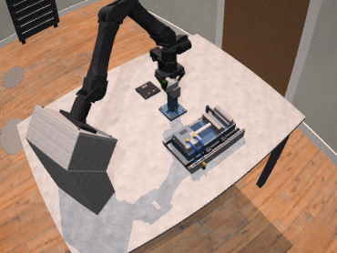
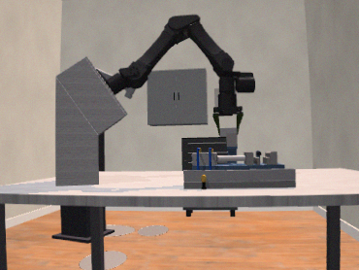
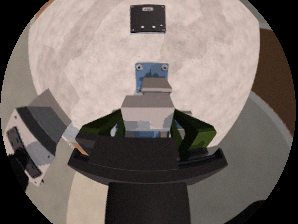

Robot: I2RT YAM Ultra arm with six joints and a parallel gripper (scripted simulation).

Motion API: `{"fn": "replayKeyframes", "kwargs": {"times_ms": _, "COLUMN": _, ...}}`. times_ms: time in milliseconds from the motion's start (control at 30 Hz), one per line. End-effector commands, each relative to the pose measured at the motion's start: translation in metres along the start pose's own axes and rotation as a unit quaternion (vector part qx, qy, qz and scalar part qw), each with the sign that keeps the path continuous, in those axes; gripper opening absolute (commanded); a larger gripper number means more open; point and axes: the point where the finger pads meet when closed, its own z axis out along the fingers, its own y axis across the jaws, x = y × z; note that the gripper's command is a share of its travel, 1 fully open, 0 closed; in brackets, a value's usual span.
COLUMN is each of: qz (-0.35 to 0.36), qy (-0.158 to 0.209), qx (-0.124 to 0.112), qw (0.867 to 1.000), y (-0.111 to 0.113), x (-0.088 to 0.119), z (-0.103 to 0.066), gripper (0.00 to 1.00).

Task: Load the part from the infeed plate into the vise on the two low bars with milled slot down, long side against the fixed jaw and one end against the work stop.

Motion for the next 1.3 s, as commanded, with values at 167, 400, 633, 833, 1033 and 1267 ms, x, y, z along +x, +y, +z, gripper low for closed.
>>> {"fn": "replayKeyframes", "kwargs": {"times_ms": 167, "qz": -0.007, "qy": -0.004, "qx": 0.018, "qw": 1.0, "y": -0.012, "x": -0.005, "z": -0.024, "gripper": 0.0}}
{"fn": "replayKeyframes", "kwargs": {"times_ms": 400, "qz": -0.007, "qy": -0.004, "qx": 0.018, "qw": 1.0, "y": -0.011, "x": -0.005, "z": -0.038, "gripper": 0.0}}
{"fn": "replayKeyframes", "kwargs": {"times_ms": 633, "qz": -0.007, "qy": -0.004, "qx": 0.018, "qw": 1.0, "y": -0.011, "x": -0.005, "z": -0.049, "gripper": 0.0}}
{"fn": "replayKeyframes", "kwargs": {"times_ms": 833, "qz": -0.007, "qy": -0.003, "qx": 0.018, "qw": 1.0, "y": -0.01, "x": -0.005, "z": -0.062, "gripper": 0.0}}
{"fn": "replayKeyframes", "kwargs": {"times_ms": 1033, "qz": -0.008, "qy": -0.003, "qx": 0.018, "qw": 1.0, "y": -0.01, "x": -0.005, "z": -0.072, "gripper": 0.0}}
{"fn": "replayKeyframes", "kwargs": {"times_ms": 1267, "qz": -0.008, "qy": -0.003, "qx": 0.018, "qw": 1.0, "y": -0.009, "x": -0.005, "z": -0.078, "gripper": 0.0}}
